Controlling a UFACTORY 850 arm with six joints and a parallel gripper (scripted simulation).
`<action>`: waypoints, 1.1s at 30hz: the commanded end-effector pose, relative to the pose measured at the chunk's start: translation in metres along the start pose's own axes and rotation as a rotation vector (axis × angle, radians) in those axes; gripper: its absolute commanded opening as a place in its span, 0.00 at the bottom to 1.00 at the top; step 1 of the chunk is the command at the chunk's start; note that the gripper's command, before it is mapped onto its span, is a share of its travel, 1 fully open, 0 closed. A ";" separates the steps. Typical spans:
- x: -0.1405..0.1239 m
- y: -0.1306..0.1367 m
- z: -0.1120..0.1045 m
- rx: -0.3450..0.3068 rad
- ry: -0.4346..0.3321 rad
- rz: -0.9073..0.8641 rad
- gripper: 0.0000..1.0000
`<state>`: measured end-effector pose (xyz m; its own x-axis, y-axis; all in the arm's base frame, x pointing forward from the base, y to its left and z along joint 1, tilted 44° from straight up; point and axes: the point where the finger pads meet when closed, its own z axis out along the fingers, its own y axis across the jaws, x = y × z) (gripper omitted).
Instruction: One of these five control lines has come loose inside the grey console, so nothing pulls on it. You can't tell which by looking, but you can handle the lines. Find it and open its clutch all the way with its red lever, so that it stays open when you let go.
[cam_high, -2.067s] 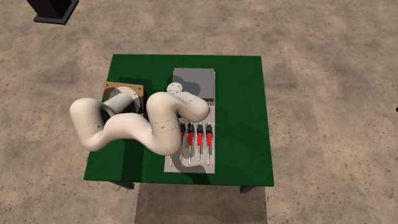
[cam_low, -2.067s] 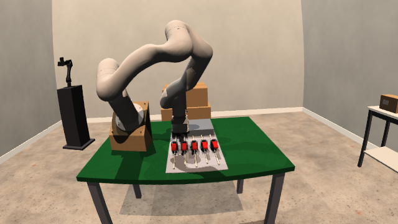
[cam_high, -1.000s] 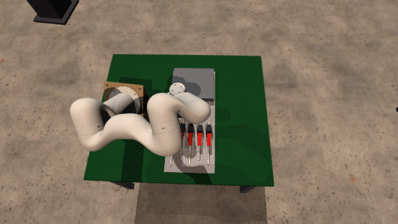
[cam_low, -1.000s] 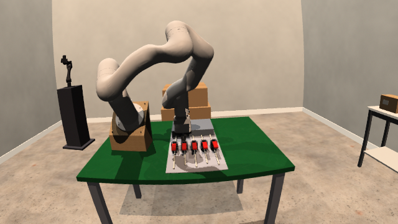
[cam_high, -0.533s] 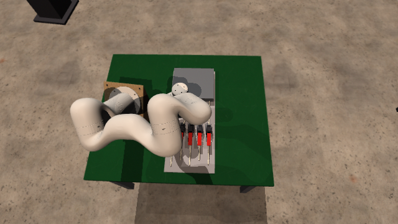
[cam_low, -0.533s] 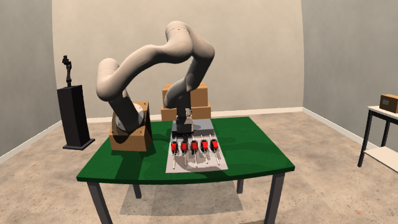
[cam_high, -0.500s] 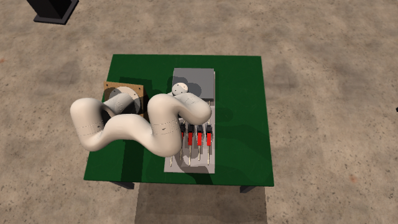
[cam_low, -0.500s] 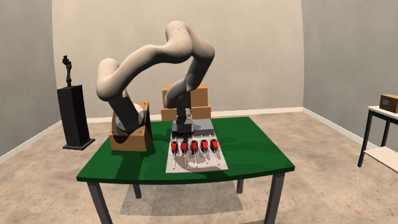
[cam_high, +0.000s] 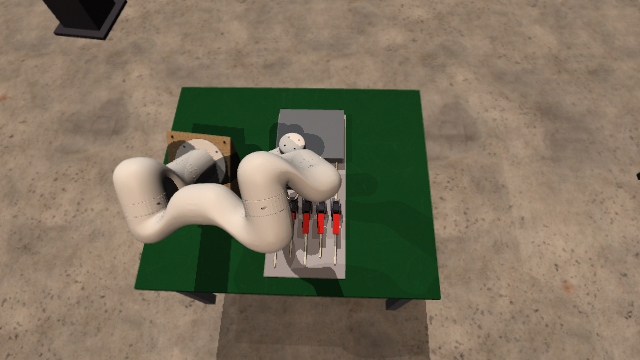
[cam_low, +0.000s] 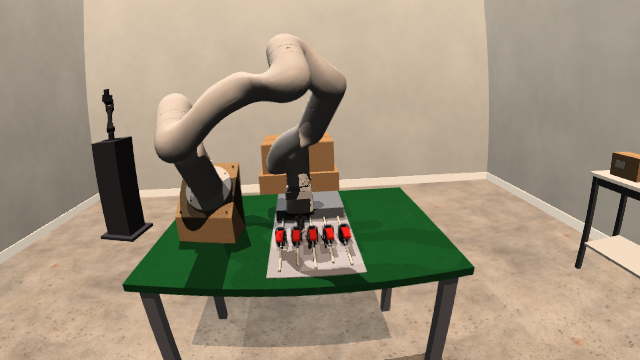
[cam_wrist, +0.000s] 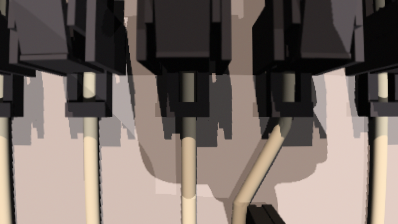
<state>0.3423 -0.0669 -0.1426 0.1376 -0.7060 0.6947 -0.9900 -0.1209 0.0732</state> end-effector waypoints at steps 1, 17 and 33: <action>0.000 -0.002 0.000 0.002 0.000 0.001 0.00; 0.000 -0.002 0.000 0.002 0.000 0.001 0.00; 0.000 0.004 0.000 0.002 0.000 0.001 0.00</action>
<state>0.3402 -0.0671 -0.1423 0.1370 -0.7061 0.6947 -0.9900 -0.1214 0.0719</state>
